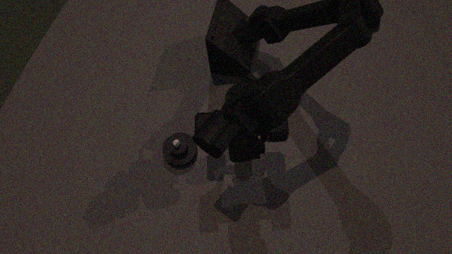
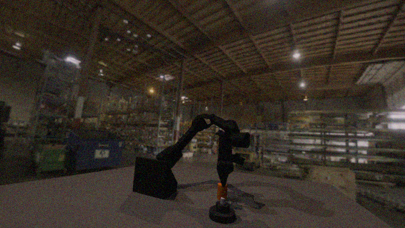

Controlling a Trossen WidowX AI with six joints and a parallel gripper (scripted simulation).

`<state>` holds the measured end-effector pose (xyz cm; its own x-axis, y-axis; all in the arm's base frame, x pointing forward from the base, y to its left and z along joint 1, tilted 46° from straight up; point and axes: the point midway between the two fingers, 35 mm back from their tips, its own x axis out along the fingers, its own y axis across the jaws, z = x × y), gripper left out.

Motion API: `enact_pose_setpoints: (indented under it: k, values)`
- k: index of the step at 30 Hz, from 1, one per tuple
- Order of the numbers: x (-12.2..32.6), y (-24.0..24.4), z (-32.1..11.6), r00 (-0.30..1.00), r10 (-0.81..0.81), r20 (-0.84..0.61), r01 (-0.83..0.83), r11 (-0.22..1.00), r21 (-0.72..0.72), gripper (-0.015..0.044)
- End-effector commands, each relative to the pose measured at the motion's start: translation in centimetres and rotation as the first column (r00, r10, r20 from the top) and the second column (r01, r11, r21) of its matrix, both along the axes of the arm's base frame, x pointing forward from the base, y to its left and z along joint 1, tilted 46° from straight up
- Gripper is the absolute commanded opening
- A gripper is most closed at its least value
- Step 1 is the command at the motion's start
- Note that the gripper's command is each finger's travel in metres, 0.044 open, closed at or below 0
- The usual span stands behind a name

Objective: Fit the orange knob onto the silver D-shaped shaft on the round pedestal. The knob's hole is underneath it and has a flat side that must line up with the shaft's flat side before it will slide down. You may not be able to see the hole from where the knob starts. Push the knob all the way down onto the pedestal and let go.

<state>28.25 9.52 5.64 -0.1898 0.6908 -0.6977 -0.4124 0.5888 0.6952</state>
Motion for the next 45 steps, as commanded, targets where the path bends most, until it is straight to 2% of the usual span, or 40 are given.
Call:
enact_pose_setpoints:
  k: [1,32,42,45]
  values:
    - [-0.2,0.6,-0.6,1.000,-0.001,-0.006,0.001,1.000,0.003,0.0440]
    - [-1.3,3.9,-3.7,1.000,-0.002,-0.007,0.002,1.000,0.007,0.0440]
    - [-1.3,3.9,-3.7,1.000,-0.002,-0.007,0.002,1.000,0.007,0.0177]
    - [-1.3,3.9,-3.7,1.000,-0.002,-0.007,0.002,1.000,0.007,0.0157]
